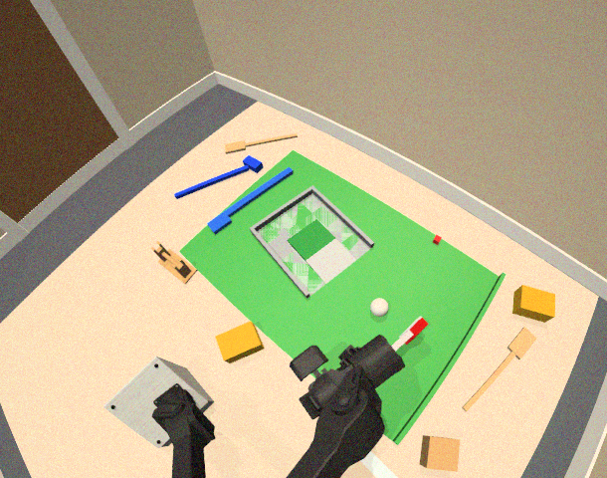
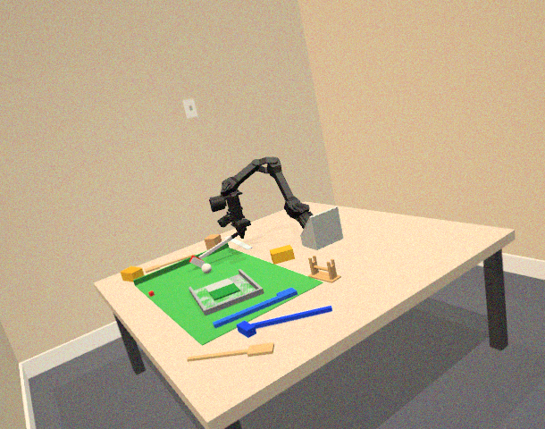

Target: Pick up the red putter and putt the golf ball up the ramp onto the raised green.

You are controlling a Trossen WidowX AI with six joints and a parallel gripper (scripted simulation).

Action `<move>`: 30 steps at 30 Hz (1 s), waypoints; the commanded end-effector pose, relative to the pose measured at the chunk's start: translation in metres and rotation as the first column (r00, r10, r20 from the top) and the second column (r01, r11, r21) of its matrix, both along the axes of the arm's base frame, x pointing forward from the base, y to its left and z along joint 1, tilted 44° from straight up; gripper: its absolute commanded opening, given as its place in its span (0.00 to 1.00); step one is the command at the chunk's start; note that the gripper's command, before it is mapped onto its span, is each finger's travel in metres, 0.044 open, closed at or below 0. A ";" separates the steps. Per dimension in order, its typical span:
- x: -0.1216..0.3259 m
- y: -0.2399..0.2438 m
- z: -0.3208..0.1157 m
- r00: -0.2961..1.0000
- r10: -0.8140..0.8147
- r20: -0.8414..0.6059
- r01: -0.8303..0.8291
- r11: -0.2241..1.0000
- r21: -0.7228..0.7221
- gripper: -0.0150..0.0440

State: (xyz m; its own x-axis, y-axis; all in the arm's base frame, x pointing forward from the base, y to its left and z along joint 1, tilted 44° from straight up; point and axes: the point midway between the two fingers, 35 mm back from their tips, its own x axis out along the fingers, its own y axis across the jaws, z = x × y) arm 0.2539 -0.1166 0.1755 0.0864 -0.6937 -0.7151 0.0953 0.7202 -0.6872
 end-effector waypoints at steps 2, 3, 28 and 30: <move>0.001 -0.003 0.005 1.000 0.002 0.010 -0.002 1.000 -0.001 0.25; 0.001 -0.003 0.005 1.000 0.002 0.010 -0.002 1.000 -0.001 0.25; 0.012 0.103 -0.085 1.000 0.002 0.008 -0.002 1.000 0.007 0.25; 0.012 0.109 -0.080 1.000 0.002 0.007 -0.002 1.000 0.008 0.25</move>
State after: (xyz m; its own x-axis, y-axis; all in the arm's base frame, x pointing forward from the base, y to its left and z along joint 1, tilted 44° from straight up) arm 0.2634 -0.0177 0.0898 0.0853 -0.6900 -0.7188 0.0935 0.7238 -0.6836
